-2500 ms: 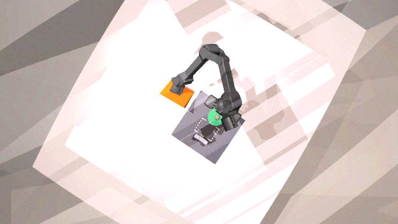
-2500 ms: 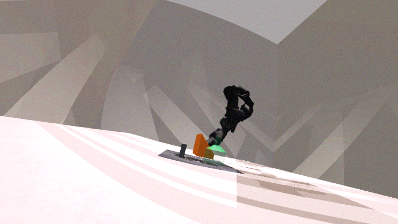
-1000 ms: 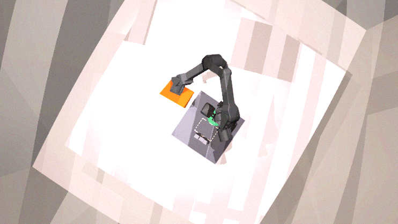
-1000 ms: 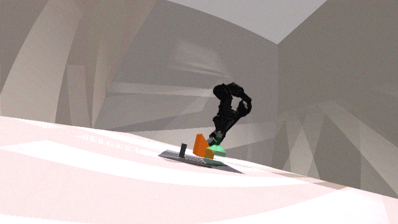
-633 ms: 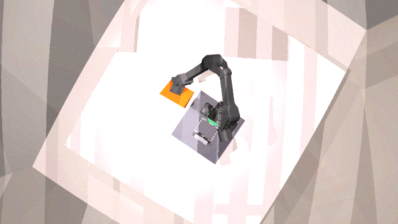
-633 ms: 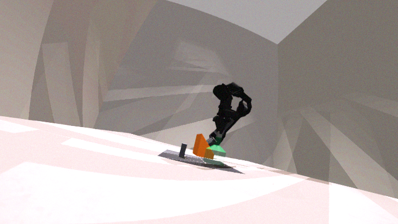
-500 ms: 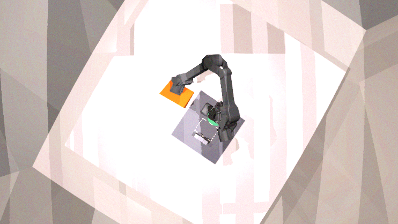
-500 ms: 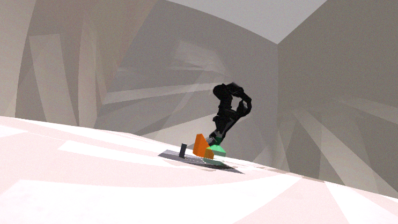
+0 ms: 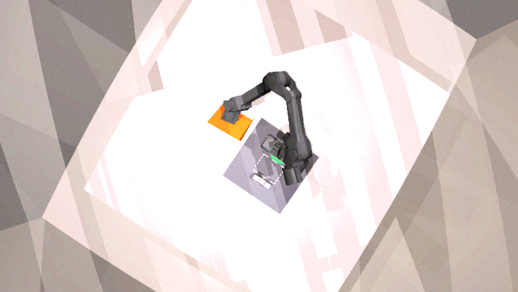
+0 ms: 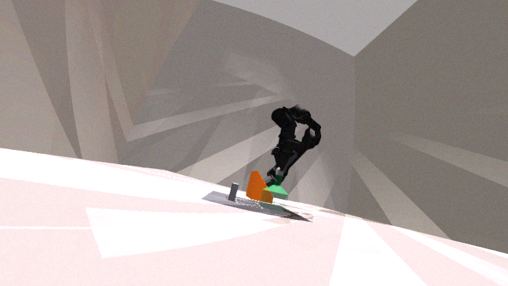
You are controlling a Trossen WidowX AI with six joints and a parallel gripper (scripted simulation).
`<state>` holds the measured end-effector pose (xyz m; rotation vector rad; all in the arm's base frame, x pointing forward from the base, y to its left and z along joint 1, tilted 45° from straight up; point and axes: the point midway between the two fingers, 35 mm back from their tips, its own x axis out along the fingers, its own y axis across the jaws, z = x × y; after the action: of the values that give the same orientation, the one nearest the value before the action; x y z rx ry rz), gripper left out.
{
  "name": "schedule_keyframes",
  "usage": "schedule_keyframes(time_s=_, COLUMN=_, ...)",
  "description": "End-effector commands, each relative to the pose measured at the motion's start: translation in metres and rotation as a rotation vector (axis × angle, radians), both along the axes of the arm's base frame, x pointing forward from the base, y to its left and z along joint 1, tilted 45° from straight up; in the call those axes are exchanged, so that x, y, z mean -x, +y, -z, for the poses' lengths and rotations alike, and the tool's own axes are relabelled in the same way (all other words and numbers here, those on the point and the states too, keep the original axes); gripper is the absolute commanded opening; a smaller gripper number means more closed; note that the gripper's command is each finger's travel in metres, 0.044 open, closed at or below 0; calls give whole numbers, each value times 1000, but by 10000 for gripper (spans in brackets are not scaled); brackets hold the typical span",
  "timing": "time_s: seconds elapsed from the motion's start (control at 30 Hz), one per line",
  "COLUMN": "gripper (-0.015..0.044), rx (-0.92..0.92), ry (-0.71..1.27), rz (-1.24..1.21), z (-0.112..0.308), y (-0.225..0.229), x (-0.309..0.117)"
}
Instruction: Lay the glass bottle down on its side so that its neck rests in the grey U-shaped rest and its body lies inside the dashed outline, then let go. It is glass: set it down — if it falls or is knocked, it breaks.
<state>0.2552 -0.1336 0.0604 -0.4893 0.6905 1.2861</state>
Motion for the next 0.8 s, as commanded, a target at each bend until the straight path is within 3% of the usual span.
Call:
schedule_keyframes(time_s=0.0, gripper=117, rx=3, ry=0, rz=0, z=3, y=-6, x=2)
schedule_keyframes(time_s=0.77, gripper=117, rx=-42, ry=-4, rz=3, z=12, y=-19, x=5)
